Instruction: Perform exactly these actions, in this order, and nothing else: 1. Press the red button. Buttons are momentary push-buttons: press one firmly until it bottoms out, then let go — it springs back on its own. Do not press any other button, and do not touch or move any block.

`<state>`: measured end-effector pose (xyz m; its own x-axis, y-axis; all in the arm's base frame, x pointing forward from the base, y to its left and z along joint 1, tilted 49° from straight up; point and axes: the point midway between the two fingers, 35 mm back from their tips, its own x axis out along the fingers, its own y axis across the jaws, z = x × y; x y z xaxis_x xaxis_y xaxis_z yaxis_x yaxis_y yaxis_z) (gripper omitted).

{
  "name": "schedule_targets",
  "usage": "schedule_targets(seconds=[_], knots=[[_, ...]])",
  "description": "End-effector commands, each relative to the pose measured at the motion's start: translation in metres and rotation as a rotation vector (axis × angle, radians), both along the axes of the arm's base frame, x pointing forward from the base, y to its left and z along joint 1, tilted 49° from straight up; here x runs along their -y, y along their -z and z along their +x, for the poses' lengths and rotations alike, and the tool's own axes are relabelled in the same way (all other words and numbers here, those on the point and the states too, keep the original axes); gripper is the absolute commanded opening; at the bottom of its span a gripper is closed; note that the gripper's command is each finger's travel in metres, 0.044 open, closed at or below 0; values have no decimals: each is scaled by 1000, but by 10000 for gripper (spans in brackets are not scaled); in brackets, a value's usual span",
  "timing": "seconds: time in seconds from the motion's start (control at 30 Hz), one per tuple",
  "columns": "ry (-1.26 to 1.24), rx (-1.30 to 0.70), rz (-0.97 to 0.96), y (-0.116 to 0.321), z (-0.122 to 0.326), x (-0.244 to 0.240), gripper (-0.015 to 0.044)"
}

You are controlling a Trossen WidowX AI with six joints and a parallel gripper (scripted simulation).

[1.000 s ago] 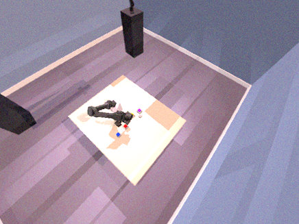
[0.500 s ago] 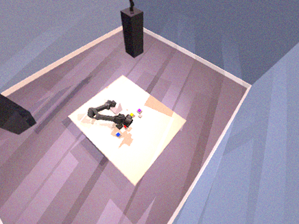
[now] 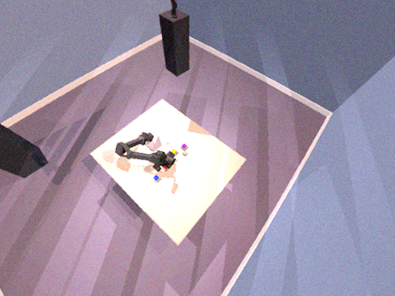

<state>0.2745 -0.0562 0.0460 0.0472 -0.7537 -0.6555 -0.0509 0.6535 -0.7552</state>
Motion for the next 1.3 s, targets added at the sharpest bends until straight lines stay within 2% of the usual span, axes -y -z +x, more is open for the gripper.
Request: schedule_targets(seconds=[0.0, 0.7, 1.27], knots=[[-2, -6, -5, 1, -1, 2, 20], [-2, -6, -7, 23, 1, 27, 20], [-2, -6, -7, 23, 1, 28, 20]])
